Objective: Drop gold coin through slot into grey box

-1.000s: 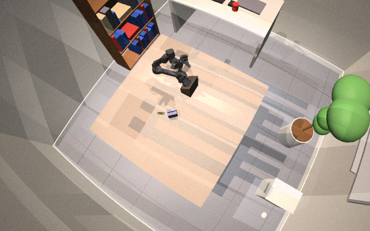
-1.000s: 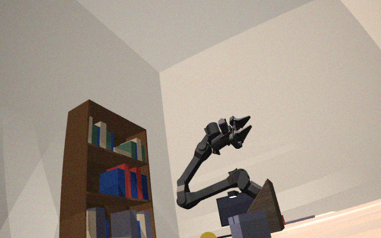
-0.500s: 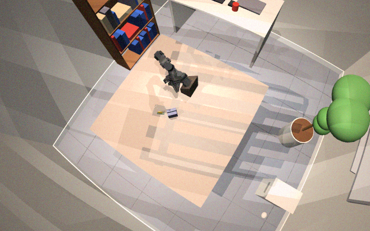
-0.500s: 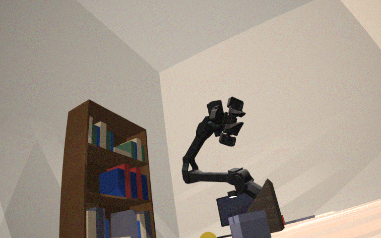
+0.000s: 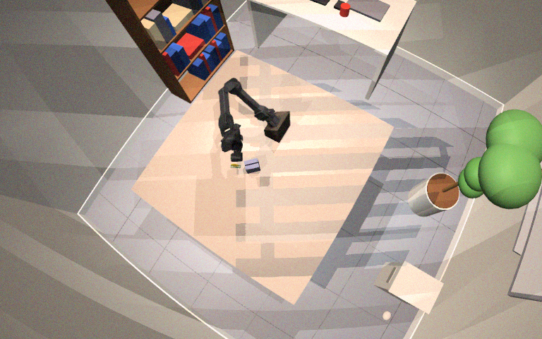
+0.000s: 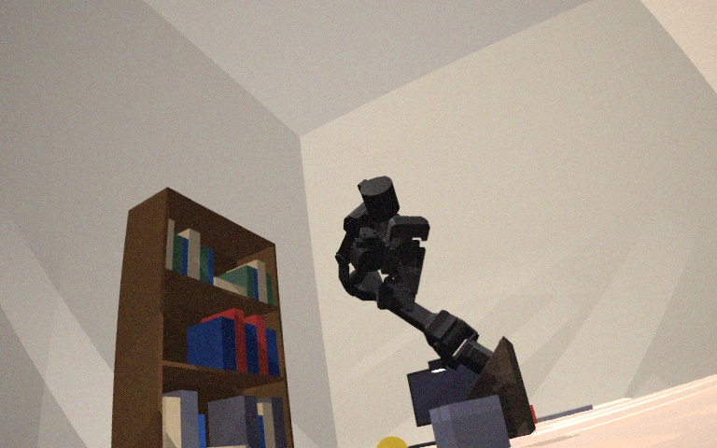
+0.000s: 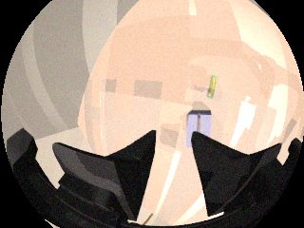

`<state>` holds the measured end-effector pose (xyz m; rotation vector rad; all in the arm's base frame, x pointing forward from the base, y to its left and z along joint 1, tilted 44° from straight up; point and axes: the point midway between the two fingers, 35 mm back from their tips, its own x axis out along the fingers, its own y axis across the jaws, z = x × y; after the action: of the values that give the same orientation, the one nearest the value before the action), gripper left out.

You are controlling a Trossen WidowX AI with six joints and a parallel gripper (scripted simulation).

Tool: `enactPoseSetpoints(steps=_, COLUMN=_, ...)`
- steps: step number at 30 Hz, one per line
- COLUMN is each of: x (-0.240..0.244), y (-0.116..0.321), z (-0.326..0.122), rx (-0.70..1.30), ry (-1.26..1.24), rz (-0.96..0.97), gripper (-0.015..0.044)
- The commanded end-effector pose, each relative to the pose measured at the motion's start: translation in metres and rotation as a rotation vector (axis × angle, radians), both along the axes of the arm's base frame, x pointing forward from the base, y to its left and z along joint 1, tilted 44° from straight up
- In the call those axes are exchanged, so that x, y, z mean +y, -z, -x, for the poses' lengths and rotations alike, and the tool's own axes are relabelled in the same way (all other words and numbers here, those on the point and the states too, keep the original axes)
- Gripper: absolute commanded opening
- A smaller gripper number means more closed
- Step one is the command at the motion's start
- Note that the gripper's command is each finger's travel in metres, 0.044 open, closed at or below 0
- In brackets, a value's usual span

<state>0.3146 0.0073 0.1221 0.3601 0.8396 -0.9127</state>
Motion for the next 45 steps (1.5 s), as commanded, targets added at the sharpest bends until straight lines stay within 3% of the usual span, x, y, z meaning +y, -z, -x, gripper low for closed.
enactPoseSetpoints(steps=1, x=-0.064, y=0.021, z=-0.007, rx=0.097, ry=0.219, rz=0.071, gripper=0.0161)
enactPoseSetpoints(steps=5, x=-0.12, y=0.041, z=-0.002, rx=0.191, ry=0.394, rz=0.116, gripper=0.0161)
enactPoseSetpoints(steps=11, x=-0.127, y=0.037, z=-0.003, rx=0.195, ry=0.402, rz=0.118, gripper=0.0161)
enactPoseSetpoints(steps=15, x=-0.15, y=0.06, z=-0.001, rx=0.195, ry=0.402, rz=0.119, gripper=0.0161)
enactPoseSetpoints(steps=45, x=-0.185, y=0.092, z=0.002, rx=0.196, ry=0.402, rz=0.121, gripper=0.0161)
